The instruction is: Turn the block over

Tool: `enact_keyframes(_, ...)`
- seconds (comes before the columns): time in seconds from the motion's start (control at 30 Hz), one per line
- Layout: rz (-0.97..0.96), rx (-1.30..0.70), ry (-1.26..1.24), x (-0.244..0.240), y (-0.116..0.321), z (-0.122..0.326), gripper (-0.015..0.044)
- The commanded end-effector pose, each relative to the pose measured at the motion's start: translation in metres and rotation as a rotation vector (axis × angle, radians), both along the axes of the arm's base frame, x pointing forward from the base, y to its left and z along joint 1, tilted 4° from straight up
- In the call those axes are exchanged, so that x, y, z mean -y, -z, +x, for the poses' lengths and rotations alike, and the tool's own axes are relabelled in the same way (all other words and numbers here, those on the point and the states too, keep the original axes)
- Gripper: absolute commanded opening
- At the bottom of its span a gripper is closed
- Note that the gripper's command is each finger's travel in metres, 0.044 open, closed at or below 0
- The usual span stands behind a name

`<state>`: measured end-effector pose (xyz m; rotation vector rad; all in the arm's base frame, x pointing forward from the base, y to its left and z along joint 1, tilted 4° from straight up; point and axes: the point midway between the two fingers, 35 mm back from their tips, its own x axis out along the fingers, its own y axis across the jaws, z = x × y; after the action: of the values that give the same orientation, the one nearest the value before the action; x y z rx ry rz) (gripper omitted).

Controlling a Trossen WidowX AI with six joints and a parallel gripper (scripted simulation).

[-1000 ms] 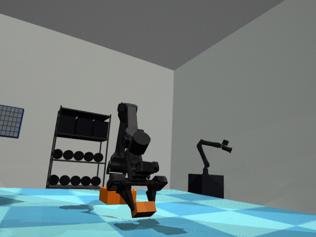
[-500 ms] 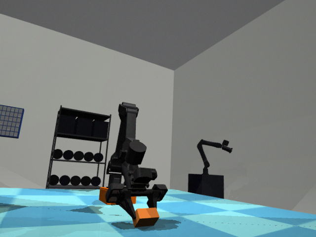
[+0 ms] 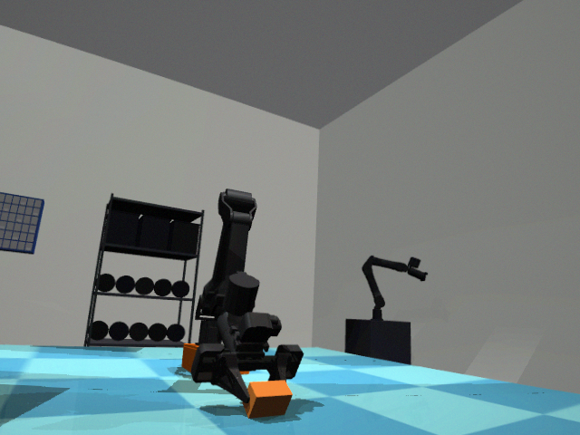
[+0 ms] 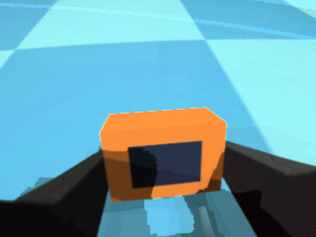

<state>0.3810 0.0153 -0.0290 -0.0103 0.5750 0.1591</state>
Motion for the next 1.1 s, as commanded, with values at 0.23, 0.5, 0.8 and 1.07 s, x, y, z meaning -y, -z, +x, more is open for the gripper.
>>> enact_keyframes(0.23, 0.025, 0.106, -0.002, -0.0014, -0.0011, -0.0177, 0.0000)
enact_keyframes(0.5, 0.029, 0.129, -0.001, -0.0012, -0.0045, -0.0179, 0.0000)
enact_keyframes(0.8, 0.029, 0.129, -0.001, -0.0012, -0.0045, -0.0179, 0.0000)
enact_keyframes(1.07, 0.029, 0.129, -0.001, -0.0012, -0.0045, -0.0179, 0.0184)
